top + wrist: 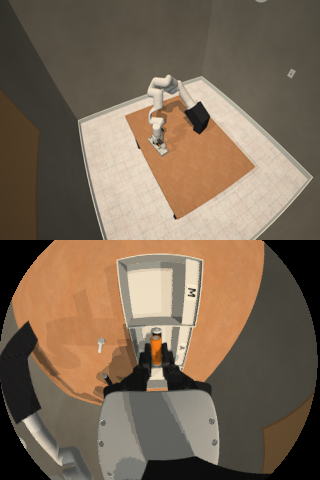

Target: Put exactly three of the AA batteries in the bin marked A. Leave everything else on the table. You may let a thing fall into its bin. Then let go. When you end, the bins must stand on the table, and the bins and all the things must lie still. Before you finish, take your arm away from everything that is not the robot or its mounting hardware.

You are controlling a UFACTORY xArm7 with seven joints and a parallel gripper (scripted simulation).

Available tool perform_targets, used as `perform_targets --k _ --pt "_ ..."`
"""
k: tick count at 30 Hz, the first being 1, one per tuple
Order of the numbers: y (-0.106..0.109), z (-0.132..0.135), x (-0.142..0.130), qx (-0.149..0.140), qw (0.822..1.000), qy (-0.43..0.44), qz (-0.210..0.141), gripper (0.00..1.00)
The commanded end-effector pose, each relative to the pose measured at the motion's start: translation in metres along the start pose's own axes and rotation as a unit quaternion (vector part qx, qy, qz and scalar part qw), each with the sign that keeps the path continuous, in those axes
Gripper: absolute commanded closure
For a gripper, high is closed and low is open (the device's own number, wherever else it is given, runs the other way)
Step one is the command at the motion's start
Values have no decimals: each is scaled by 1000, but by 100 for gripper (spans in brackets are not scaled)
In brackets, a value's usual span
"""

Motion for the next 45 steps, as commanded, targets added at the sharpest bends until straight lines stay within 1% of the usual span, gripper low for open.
perform_targets --k 1,16,22,33,35,44,45 --pt "2 1 1 -2 1000 0 1 72" --pt "2 1 1 -2 1000 0 2 72" --pt "31 1 1 -2 1000 0 2 72" --pt "31 1 1 -2 1000 0 2 72" --pt "32 -11 -11 -2 999 -38 2 72" --pt "37 -62 -65 -1 999 -38 1 72" --pt "37 -62 -65 -1 999 -38 1 72"
Point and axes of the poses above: the point where the finger pads meet when closed, its own y axis back along the fingers, its own z axis across the jaws, x = y × z, the point moved 8 cm from there along y, back along the fingers, and after that the axes turned 7 degrees about -y, right-handed, at the moved point
